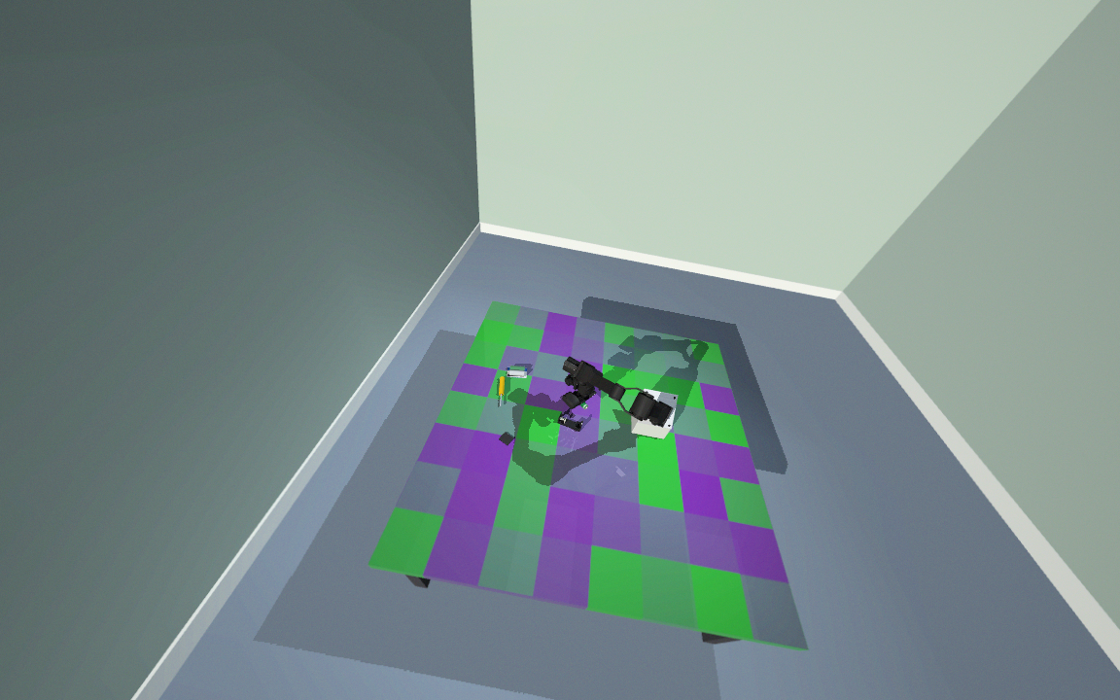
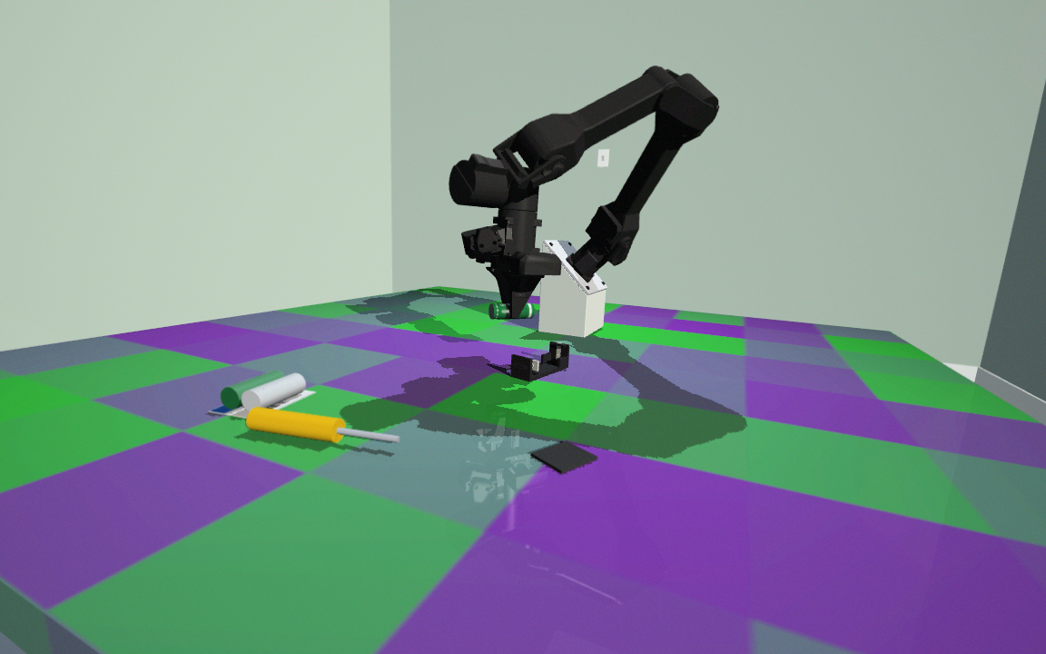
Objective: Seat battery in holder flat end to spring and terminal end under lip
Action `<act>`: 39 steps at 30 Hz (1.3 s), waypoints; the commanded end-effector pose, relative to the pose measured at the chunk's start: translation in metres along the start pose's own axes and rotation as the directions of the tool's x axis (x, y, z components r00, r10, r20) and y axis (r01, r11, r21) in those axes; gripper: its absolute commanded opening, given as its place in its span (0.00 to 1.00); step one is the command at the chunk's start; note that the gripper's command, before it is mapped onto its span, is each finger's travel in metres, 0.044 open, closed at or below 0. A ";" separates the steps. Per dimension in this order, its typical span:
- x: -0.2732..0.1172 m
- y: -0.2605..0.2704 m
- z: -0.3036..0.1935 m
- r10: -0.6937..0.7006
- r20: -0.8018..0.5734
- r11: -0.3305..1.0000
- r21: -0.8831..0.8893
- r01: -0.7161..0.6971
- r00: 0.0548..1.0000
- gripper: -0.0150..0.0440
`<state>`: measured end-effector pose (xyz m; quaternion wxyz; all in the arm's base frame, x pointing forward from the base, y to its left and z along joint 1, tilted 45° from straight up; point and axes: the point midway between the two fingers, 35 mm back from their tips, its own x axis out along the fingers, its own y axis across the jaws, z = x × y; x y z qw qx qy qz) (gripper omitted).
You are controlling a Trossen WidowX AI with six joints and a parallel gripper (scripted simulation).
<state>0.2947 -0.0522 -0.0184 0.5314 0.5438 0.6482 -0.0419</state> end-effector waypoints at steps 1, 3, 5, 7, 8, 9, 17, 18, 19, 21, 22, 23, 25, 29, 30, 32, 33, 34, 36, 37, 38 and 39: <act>-0.007 0.037 -0.011 0.006 -0.004 0.961 -0.277 -0.007 1.000 0.39; -0.009 0.054 -0.018 0.007 -0.006 0.913 -0.408 -0.009 1.000 0.39; -0.011 0.065 -0.023 0.004 -0.006 0.873 -0.487 -0.007 1.000 0.39; -0.011 0.067 -0.024 0.003 -0.006 0.867 -0.497 -0.006 1.000 0.39; -0.011 0.067 -0.024 0.003 -0.006 0.867 -0.497 -0.006 1.000 0.39; -0.011 0.067 -0.024 0.003 -0.006 0.867 -0.497 -0.006 1.000 0.39; -0.002 0.064 -0.025 -0.029 -0.059 0.870 -0.493 -0.004 0.998 0.39; 0.001 0.064 -0.025 -0.037 -0.073 0.870 -0.492 -0.004 0.997 0.39; 0.003 0.064 -0.025 -0.045 -0.088 0.870 -0.492 -0.004 0.995 0.39; 0.008 0.064 -0.026 -0.061 -0.116 0.871 -0.492 -0.004 0.991 0.39; 0.011 0.064 -0.027 -0.069 -0.130 0.871 -0.492 -0.004 0.989 0.39; 0.013 0.064 -0.027 -0.077 -0.144 0.871 -0.491 -0.004 0.987 0.39; 0.018 0.063 -0.028 -0.093 -0.172 0.871 -0.491 -0.004 0.981 0.39; 0.028 0.063 -0.030 -0.124 -0.224 0.872 -0.490 -0.002 0.967 0.39; 0.029 0.063 -0.031 -0.128 -0.231 0.872 -0.490 -0.001 0.965 0.39; 0.029 0.063 -0.031 -0.130 -0.233 0.872 -0.490 -0.001 0.964 0.39; 0.029 0.063 -0.031 -0.131 -0.231 0.871 -0.491 0.000 0.964 0.39; 0.029 0.063 -0.031 -0.132 -0.230 0.871 -0.492 0.002 0.964 0.39; 0.029 0.063 -0.031 -0.134 -0.233 0.871 -0.492 0.002 0.963 0.39; 0.030 0.063 -0.031 -0.136 -0.237 0.871 -0.492 0.002 0.962 0.39; 0.030 0.063 -0.030 -0.139 -0.241 0.870 -0.492 0.003 0.960 0.39; 0.030 0.064 -0.030 -0.142 -0.246 0.870 -0.492 0.003 0.959 0.39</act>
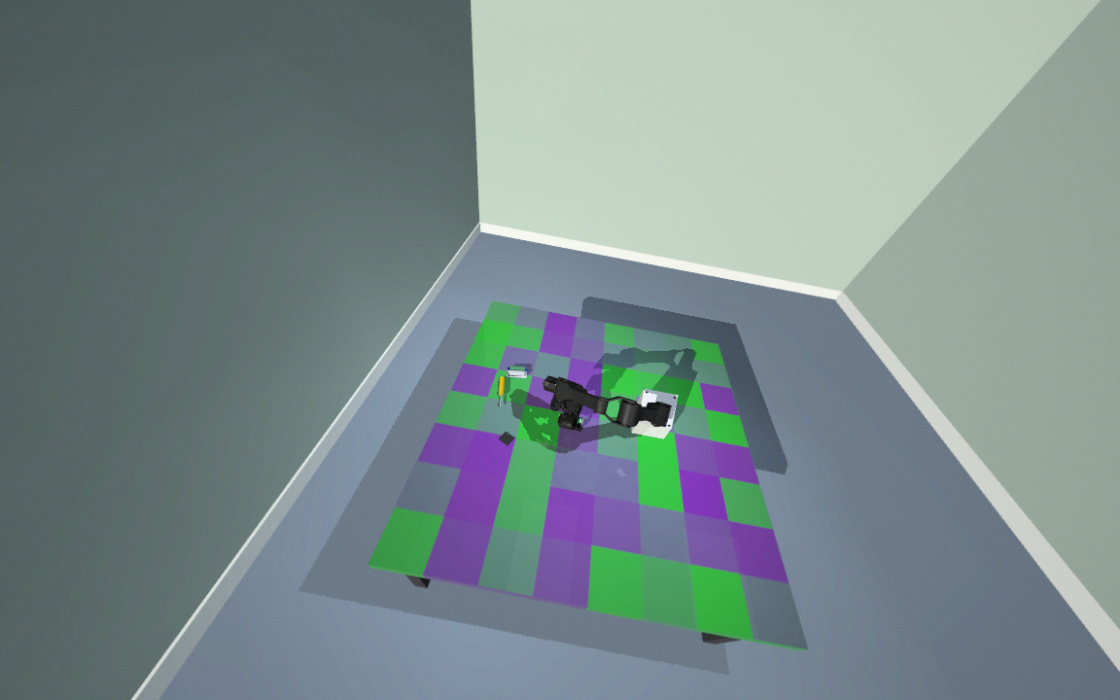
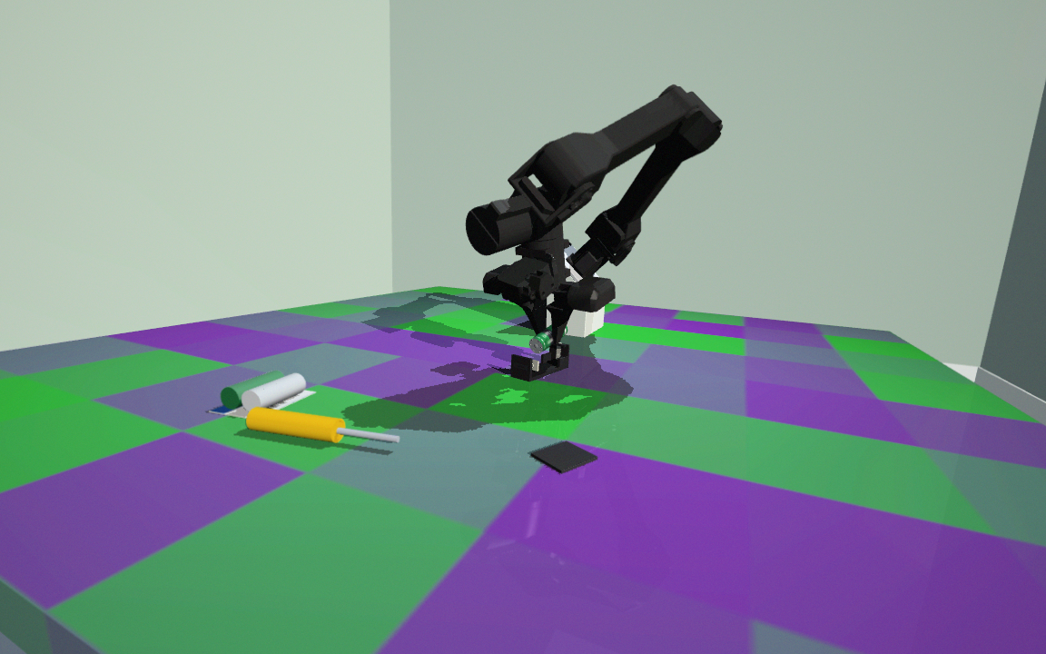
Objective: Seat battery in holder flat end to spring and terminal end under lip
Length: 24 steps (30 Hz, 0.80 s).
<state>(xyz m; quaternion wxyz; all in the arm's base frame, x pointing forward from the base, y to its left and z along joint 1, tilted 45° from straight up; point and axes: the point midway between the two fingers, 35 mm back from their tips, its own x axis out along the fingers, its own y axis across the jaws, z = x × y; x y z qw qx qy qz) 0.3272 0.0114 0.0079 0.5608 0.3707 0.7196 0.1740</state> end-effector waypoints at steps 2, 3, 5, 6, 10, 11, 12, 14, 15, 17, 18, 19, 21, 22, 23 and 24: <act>0.003 -0.001 0.002 -0.002 -0.030 1.000 -0.003 0.002 1.000 0.39; 0.003 -0.001 0.002 -0.002 -0.036 1.000 -0.003 0.002 0.999 0.39; 0.004 -0.001 0.003 -0.003 -0.047 1.000 -0.003 0.002 0.999 0.39; 0.004 -0.001 0.003 -0.003 -0.052 1.000 -0.003 0.003 0.999 0.39; 0.005 0.000 0.004 -0.003 -0.075 1.000 -0.004 0.003 0.997 0.39; 0.005 0.000 0.005 -0.003 -0.080 1.000 -0.004 0.003 0.997 0.39; 0.006 0.000 0.005 -0.004 -0.086 1.000 -0.005 0.003 0.996 0.39; 0.006 0.000 0.006 -0.004 -0.097 1.000 -0.005 0.003 0.995 0.39; 0.007 0.000 0.006 -0.004 -0.102 1.000 -0.005 0.003 0.995 0.39; 0.007 0.000 0.007 -0.004 -0.113 1.000 -0.006 0.003 0.994 0.39; 0.007 0.000 0.007 -0.004 -0.119 1.000 -0.006 0.003 0.993 0.39; 0.008 0.000 0.007 -0.004 -0.124 1.000 -0.006 0.003 0.992 0.39; 0.008 0.000 0.008 -0.004 -0.135 1.000 -0.006 0.003 0.991 0.39; 0.009 0.000 0.008 -0.004 -0.141 1.000 -0.007 0.003 0.990 0.39; 0.009 0.000 0.008 -0.004 -0.146 1.000 -0.007 0.003 0.989 0.39; 0.009 0.000 0.009 -0.003 -0.152 1.000 -0.007 0.002 0.988 0.39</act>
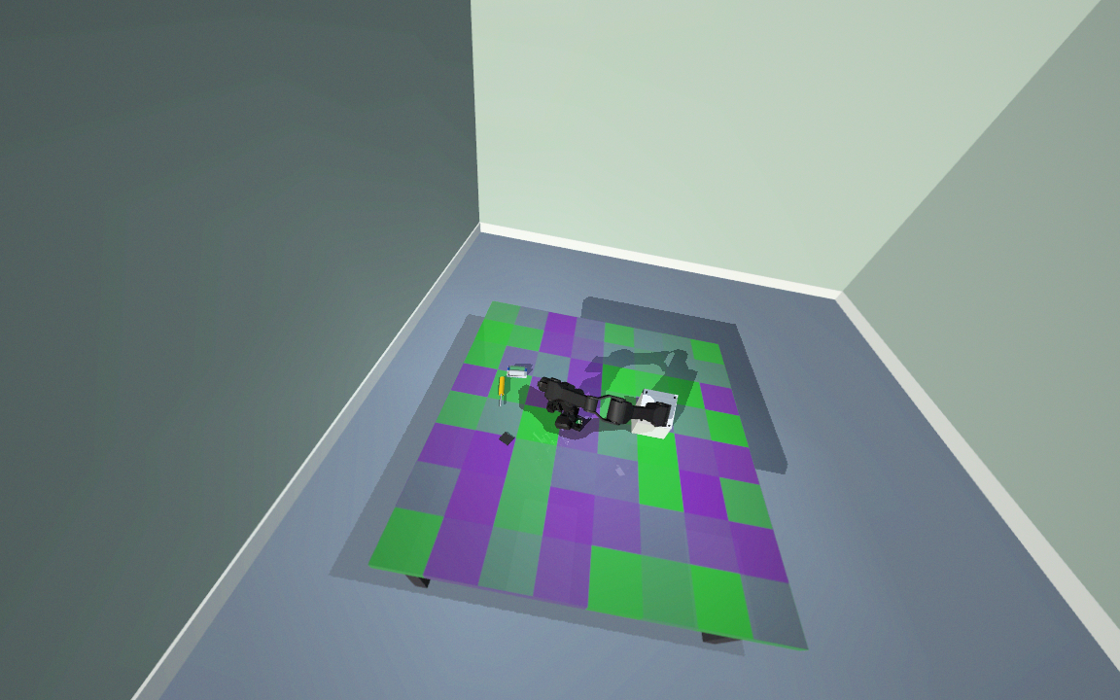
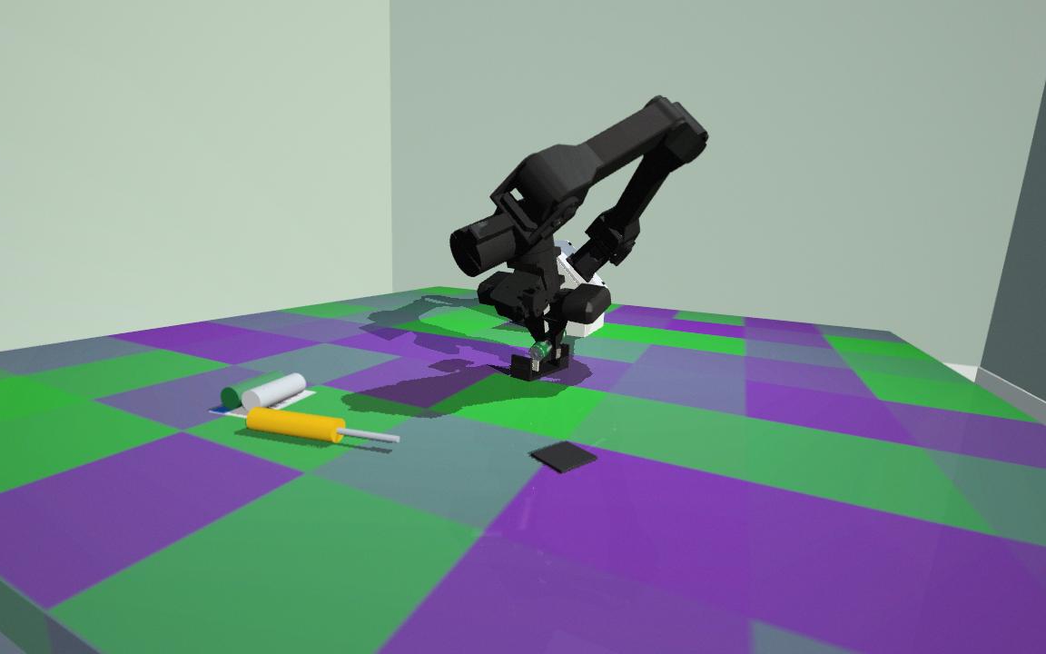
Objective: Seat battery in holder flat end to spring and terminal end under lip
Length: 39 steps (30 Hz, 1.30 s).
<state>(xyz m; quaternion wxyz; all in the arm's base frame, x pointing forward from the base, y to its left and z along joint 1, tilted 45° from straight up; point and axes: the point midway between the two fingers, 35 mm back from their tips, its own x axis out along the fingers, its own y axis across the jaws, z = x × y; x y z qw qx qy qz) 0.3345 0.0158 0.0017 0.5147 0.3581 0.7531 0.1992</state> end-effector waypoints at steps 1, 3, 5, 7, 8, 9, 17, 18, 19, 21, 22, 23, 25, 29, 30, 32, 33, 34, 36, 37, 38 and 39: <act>0.003 -0.001 0.001 -0.004 -0.030 1.000 -0.002 0.004 1.000 0.39; 0.003 -0.001 0.002 -0.004 -0.042 1.000 -0.003 0.004 0.999 0.39; 0.004 -0.001 0.002 -0.003 -0.053 1.000 -0.003 0.003 0.999 0.39; 0.004 -0.001 0.003 -0.003 -0.064 1.000 -0.003 0.003 0.998 0.39; 0.005 -0.001 0.003 -0.003 -0.069 1.000 -0.004 0.002 0.998 0.39; 0.005 -0.001 0.004 -0.002 -0.075 1.000 -0.004 0.002 0.997 0.39; 0.007 -0.001 0.006 0.000 -0.119 1.000 -0.005 -0.001 0.993 0.39; 0.007 -0.001 0.006 0.001 -0.125 1.000 -0.005 -0.001 0.992 0.39; 0.008 -0.001 0.006 0.001 -0.129 1.000 -0.005 -0.002 0.992 0.39; 0.008 -0.001 0.006 0.001 -0.133 1.000 -0.006 -0.002 0.991 0.39; 0.008 -0.001 0.006 0.001 -0.133 1.000 -0.006 -0.002 0.991 0.39; 0.008 -0.001 0.007 0.001 -0.133 1.000 -0.006 -0.002 0.991 0.39; 0.008 -0.001 0.008 0.001 -0.133 1.000 -0.006 -0.002 0.991 0.39; 0.007 -0.001 0.010 0.002 -0.132 1.000 -0.006 -0.003 0.991 0.39; 0.007 -0.001 0.011 0.002 -0.132 1.000 -0.006 -0.003 0.991 0.39; 0.007 -0.001 0.012 0.002 -0.132 1.000 -0.006 -0.003 0.991 0.39; 0.007 -0.001 0.013 0.002 -0.132 1.000 -0.006 -0.003 0.991 0.39; 0.007 -0.001 0.013 0.002 -0.132 1.000 -0.006 -0.003 0.991 0.39; 0.006 -0.001 0.014 0.003 -0.132 1.000 -0.006 -0.003 0.991 0.39; 0.006 -0.001 0.015 0.003 -0.132 1.000 -0.007 -0.004 0.991 0.39; 0.006 -0.001 0.015 0.003 -0.132 1.000 -0.007 -0.004 0.991 0.39; 0.006 -0.001 0.016 0.003 -0.132 1.000 -0.007 -0.004 0.991 0.39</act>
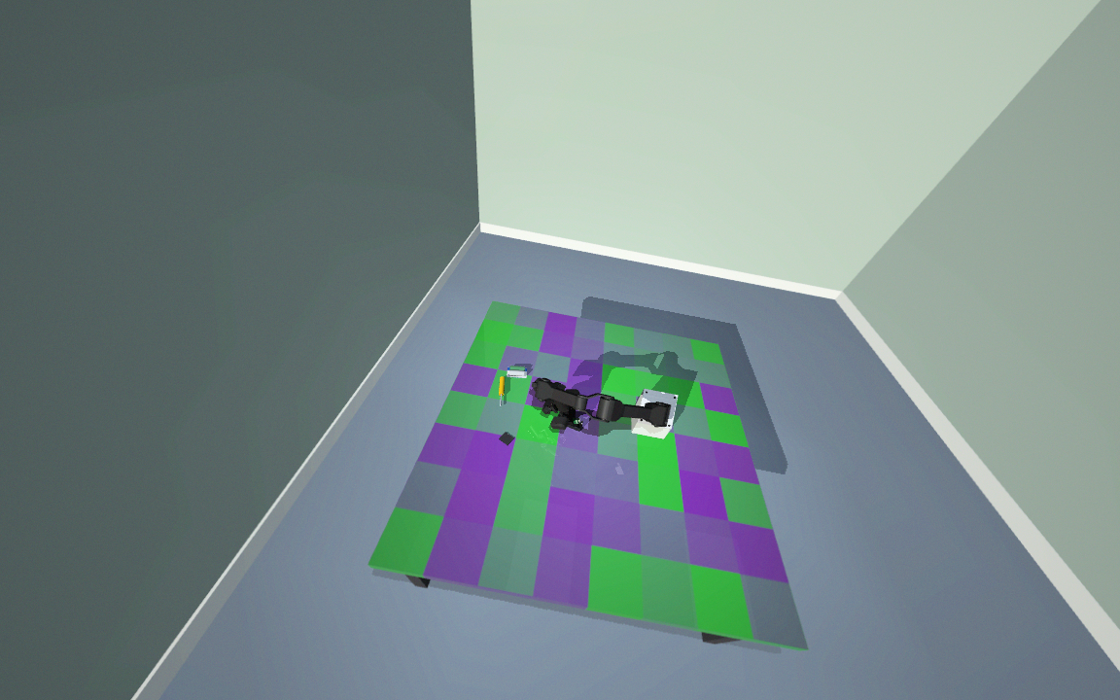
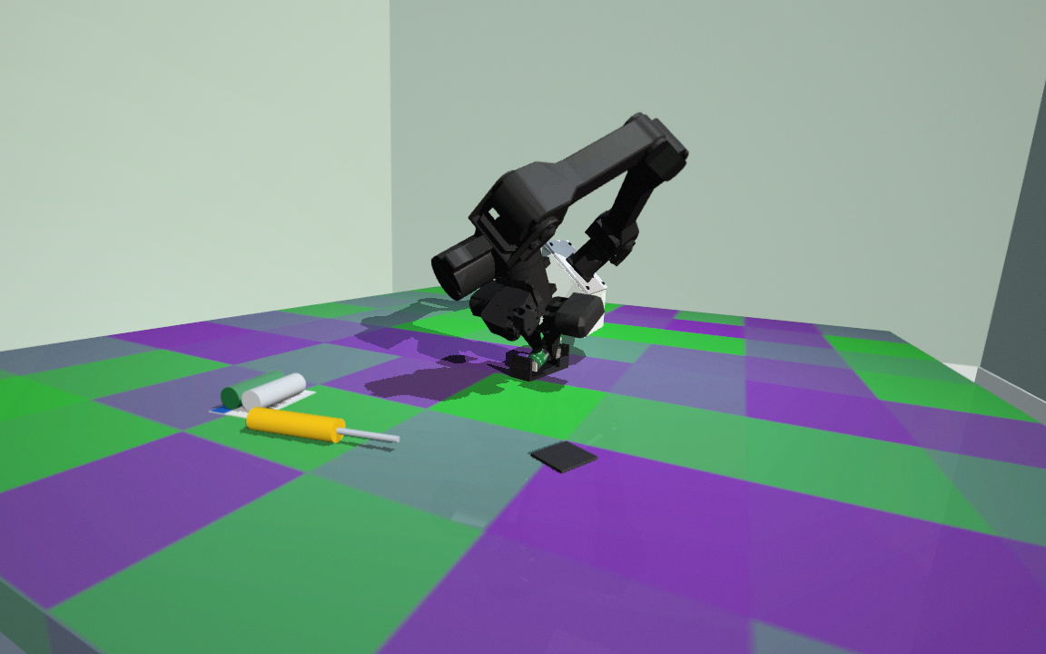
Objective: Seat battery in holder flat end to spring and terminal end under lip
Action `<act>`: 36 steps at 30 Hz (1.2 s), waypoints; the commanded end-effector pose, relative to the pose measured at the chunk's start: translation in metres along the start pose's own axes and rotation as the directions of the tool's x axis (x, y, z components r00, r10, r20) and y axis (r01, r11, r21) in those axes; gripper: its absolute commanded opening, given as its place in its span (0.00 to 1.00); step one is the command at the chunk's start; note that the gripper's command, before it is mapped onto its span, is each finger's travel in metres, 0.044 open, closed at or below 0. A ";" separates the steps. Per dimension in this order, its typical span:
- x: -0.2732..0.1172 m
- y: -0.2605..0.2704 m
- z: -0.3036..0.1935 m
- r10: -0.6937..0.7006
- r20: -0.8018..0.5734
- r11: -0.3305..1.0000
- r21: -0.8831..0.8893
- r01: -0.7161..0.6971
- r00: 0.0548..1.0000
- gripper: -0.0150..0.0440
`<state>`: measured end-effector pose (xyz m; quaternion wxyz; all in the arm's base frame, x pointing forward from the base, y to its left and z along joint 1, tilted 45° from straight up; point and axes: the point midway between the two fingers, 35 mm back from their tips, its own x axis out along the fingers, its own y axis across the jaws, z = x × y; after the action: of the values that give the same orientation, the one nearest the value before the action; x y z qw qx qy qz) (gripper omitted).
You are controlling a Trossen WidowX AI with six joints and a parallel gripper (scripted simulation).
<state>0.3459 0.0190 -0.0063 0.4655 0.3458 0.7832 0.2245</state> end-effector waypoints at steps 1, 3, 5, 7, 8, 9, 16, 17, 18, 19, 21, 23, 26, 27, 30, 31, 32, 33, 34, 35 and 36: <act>0.000 -0.002 0.003 -0.003 -0.005 1.000 -0.003 0.003 1.000 0.39; 0.000 -0.002 0.004 -0.002 -0.005 1.000 -0.003 0.002 1.000 0.39; -0.001 -0.002 0.005 -0.002 -0.005 1.000 -0.003 0.002 1.000 0.39; -0.001 -0.002 0.006 -0.002 -0.005 1.000 -0.003 0.002 1.000 0.39; -0.001 -0.002 0.006 -0.002 -0.005 1.000 -0.003 0.002 1.000 0.39; -0.001 -0.002 0.007 -0.002 -0.005 1.000 -0.003 0.002 1.000 0.39; -0.003 -0.002 0.010 -0.002 -0.005 1.000 -0.003 0.002 1.000 0.39; -0.003 -0.002 0.011 -0.002 -0.005 1.000 -0.003 0.002 1.000 0.39; -0.004 -0.002 0.011 -0.002 -0.005 1.000 -0.003 0.002 1.000 0.39; -0.004 -0.002 0.011 -0.002 -0.005 1.000 -0.003 0.002 1.000 0.39; -0.004 -0.002 0.012 -0.002 -0.005 1.000 -0.003 0.002 1.000 0.39; -0.004 -0.002 0.012 -0.003 -0.005 1.000 -0.003 0.003 1.000 0.39; -0.004 -0.002 0.013 -0.005 0.004 1.000 -0.002 0.005 1.000 0.39; -0.004 -0.002 0.013 -0.006 0.008 1.000 -0.001 0.006 1.000 0.39; -0.003 -0.002 0.013 -0.010 0.020 1.000 0.000 0.010 1.000 0.39; -0.003 -0.002 0.013 -0.012 0.024 1.000 0.000 0.012 1.000 0.39; -0.003 -0.003 0.013 -0.013 0.028 1.000 0.000 0.013 1.000 0.39; -0.003 -0.003 0.013 -0.015 0.032 1.000 0.000 0.015 0.999 0.39; -0.002 -0.003 0.013 -0.016 0.036 1.000 -0.001 0.016 0.999 0.39; -0.002 -0.003 0.013 -0.018 0.040 1.000 0.000 0.018 0.999 0.39; -0.002 -0.003 0.013 -0.019 0.044 1.000 0.000 0.019 0.999 0.39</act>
<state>0.3556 0.0163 -0.0103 0.4749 0.3449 0.7799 0.2177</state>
